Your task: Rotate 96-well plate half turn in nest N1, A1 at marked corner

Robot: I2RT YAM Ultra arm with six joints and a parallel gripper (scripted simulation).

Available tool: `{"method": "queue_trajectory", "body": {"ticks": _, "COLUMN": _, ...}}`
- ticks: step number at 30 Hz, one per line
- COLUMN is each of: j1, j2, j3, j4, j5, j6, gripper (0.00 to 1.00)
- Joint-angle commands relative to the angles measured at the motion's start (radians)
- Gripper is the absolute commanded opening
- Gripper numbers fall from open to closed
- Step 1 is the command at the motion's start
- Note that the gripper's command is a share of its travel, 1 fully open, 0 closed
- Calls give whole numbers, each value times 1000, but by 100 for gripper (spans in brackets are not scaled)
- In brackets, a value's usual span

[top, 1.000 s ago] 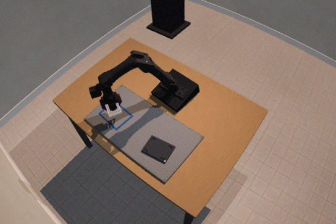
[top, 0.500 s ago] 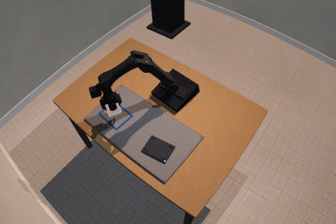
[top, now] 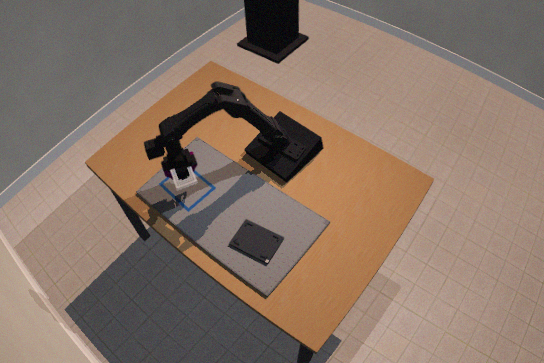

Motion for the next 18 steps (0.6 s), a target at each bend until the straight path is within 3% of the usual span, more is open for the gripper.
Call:
{"method": "queue_trajectory", "body": {"ticks": 1, "j1": 3, "j2": -34, "j3": 32, "j4": -22, "j5": -12, "j6": 6, "gripper": 0}}
{"method": "queue_trajectory", "body": {"ticks": 18, "j1": 6, "j2": -31, "j3": 27, "j4": -9, "j5": -12, "j6": 7, "gripper": 0}}
